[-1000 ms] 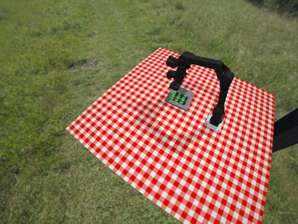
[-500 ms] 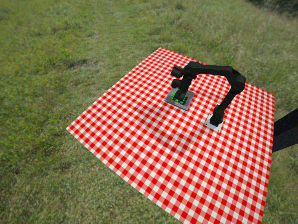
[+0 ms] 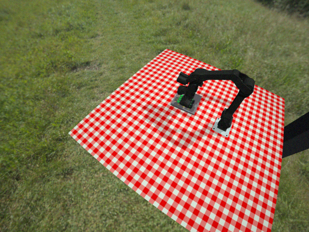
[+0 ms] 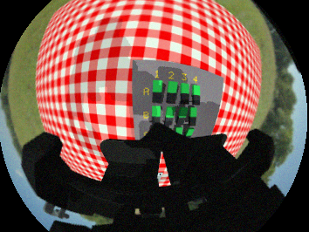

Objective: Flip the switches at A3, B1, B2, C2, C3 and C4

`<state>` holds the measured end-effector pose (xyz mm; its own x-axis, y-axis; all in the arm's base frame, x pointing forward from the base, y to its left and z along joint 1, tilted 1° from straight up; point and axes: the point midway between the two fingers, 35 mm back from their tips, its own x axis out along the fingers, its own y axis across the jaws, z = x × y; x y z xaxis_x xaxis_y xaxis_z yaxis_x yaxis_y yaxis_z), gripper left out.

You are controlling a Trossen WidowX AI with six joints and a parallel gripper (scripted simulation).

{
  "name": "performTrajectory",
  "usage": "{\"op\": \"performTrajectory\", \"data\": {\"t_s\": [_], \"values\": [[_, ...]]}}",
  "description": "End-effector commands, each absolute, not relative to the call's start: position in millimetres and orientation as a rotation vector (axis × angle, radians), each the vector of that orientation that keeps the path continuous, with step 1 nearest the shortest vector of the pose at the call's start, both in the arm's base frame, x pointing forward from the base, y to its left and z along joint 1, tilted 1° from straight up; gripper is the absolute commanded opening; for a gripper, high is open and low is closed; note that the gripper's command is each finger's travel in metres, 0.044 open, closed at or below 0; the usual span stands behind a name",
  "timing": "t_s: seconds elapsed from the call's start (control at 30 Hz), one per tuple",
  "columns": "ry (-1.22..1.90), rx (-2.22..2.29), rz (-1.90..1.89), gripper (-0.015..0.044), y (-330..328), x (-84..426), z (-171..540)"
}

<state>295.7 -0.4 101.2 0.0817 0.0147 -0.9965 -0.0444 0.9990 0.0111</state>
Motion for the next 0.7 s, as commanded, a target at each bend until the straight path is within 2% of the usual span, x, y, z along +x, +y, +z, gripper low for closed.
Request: {"op": "performTrajectory", "data": {"t_s": [0.0, 0.67], "values": [[1.49, -0.019, 0.044, 0.0, 0.2, 295.5, 94.3], [1.49, -0.019, 0.044, 0.0, 0.3, 295.7, 90.2]]}}
